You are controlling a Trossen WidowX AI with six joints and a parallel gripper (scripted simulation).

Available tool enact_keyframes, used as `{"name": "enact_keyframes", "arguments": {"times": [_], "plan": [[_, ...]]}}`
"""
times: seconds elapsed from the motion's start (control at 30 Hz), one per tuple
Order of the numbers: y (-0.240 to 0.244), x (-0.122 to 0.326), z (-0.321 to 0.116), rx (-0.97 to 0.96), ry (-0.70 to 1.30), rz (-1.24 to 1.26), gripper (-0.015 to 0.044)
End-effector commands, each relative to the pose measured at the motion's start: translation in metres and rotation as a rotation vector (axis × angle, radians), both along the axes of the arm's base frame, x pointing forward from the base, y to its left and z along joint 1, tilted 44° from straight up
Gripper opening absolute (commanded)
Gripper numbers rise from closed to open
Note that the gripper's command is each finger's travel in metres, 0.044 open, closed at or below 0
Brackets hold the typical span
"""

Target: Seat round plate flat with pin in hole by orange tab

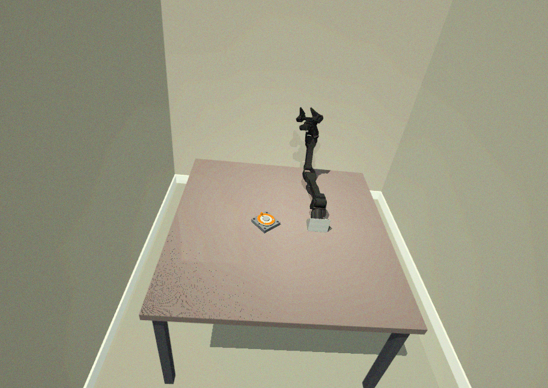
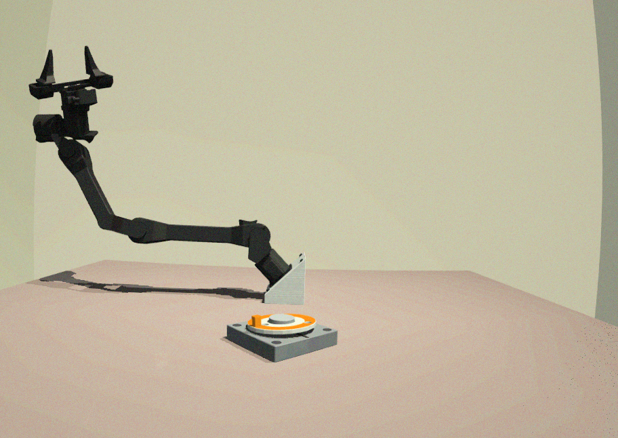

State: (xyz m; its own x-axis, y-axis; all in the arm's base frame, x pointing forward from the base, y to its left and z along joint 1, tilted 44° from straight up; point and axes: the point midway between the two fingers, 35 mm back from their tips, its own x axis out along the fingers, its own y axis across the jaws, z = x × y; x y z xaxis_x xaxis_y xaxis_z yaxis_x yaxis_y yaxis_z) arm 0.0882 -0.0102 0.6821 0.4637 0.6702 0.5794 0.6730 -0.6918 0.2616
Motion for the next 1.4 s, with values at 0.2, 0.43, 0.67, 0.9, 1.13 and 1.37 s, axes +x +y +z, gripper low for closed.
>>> {"name": "enact_keyframes", "arguments": {"times": [0.2, 0.43, 0.67, 0.9, 1.13, 1.37], "plan": [[0.094, -0.002, -0.026, -0.395, -0.195, -0.294, 0.0216], [0.177, 0.027, -0.075, -0.791, -0.308, -0.479, 0.0032], [0.231, 0.087, -0.148, -1.276, -0.409, -0.643, 0.0000], [0.251, 0.151, -0.231, -1.732, -0.441, -0.676, 0.0000], [0.236, 0.211, -0.325, -2.167, -0.413, -0.563, 0.0000], [0.200, 0.248, -0.410, -2.549, -0.390, -0.289, 0.0000]]}}
